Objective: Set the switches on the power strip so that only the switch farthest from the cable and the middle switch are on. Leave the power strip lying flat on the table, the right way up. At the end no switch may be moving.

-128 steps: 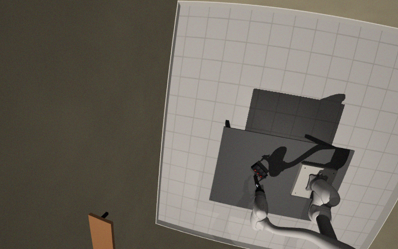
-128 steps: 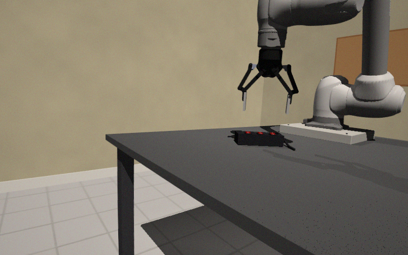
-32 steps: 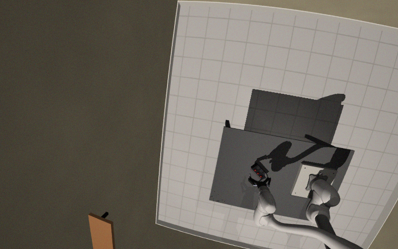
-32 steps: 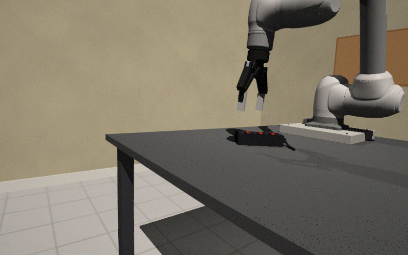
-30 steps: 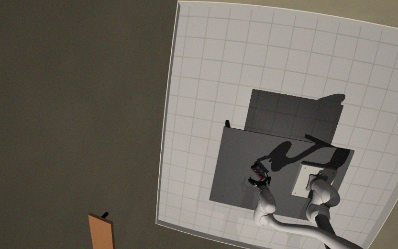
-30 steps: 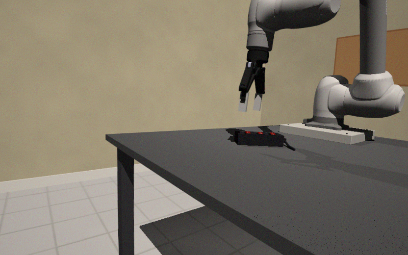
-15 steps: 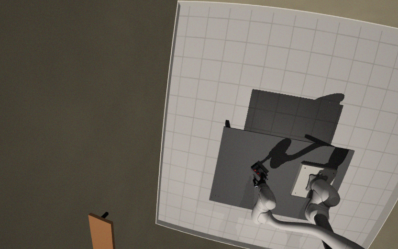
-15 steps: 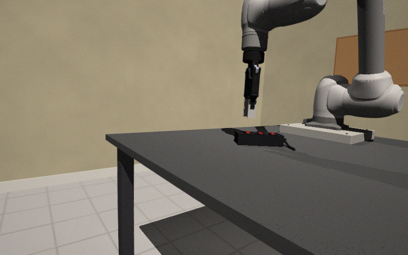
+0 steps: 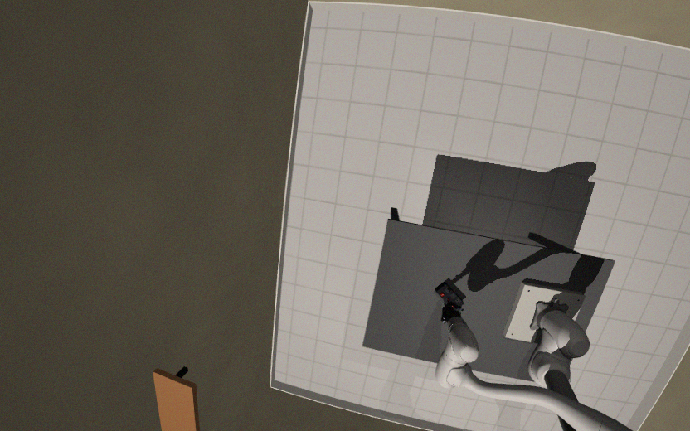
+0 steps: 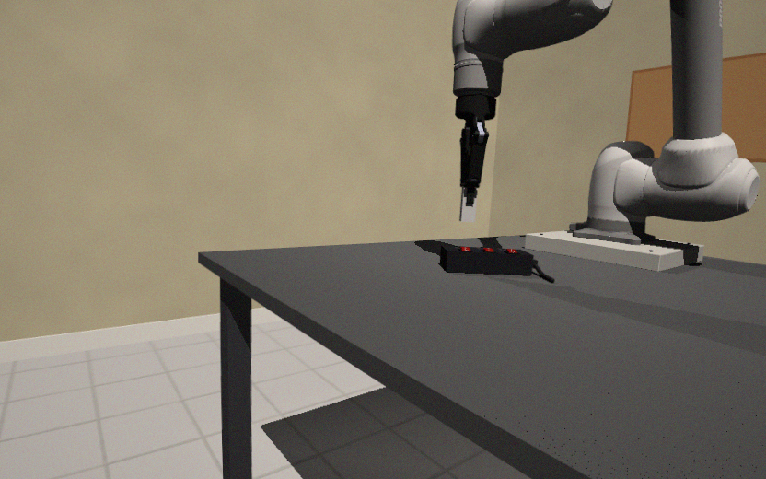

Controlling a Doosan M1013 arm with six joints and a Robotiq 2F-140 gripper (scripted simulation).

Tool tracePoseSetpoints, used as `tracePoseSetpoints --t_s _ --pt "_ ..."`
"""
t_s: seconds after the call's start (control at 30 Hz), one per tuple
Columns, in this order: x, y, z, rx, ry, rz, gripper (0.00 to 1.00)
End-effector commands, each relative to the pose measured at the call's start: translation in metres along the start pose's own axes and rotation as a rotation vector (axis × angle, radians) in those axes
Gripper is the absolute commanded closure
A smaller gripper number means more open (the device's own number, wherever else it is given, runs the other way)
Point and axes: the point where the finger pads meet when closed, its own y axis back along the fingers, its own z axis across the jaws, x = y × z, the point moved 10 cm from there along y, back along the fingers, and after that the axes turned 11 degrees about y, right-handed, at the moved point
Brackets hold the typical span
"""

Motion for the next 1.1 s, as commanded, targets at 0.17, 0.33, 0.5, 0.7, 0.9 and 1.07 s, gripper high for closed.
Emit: tracePoseSetpoints --t_s 0.17,0.33,0.5,0.7,0.9,1.07 --pt "0.0 0.0 0.0 0.0 0.0 0.0 1.0" --pt "0.0 0.0 0.0 0.0 0.0 0.0 1.0" --pt "0.0 0.0 0.0 0.0 0.0 0.0 1.0" --pt "0.0 -0.003 0.0 0.0 0.0 0.0 1.0" --pt "0.0 -0.007 0.0 0.001 0.0 0.0 1.0" --pt "0.0 -0.011 0.0 0.001 0.0 0.0 1.0"
